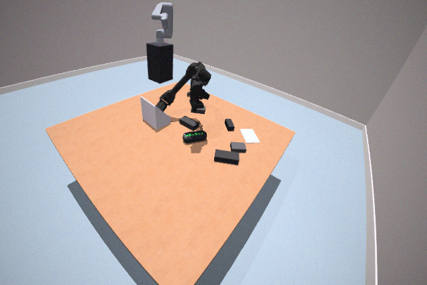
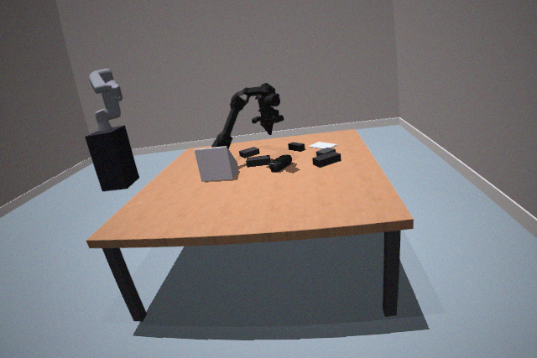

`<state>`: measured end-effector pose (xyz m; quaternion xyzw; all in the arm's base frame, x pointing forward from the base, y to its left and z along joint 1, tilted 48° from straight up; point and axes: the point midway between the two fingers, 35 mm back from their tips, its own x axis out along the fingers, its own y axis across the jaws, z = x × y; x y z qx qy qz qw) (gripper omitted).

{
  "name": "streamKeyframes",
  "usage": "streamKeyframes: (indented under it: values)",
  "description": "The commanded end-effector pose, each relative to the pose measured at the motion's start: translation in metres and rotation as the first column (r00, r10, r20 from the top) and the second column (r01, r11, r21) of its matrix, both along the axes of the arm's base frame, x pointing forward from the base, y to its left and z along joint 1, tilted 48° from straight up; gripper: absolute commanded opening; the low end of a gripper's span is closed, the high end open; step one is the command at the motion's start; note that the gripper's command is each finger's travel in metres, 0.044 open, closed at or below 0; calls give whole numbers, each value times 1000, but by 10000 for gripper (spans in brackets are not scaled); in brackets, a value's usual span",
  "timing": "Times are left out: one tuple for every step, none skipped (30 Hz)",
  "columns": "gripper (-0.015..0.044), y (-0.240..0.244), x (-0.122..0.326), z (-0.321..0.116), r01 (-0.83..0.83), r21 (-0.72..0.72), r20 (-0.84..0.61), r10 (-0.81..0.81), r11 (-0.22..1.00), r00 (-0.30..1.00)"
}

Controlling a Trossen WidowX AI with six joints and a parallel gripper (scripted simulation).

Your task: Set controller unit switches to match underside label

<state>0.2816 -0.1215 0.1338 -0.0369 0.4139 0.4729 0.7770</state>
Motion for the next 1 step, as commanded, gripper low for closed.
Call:
streamKeyframes:
  values:
    - [0, 0, -1, 0, -4, 0, -2, 4, 1000, 1000]
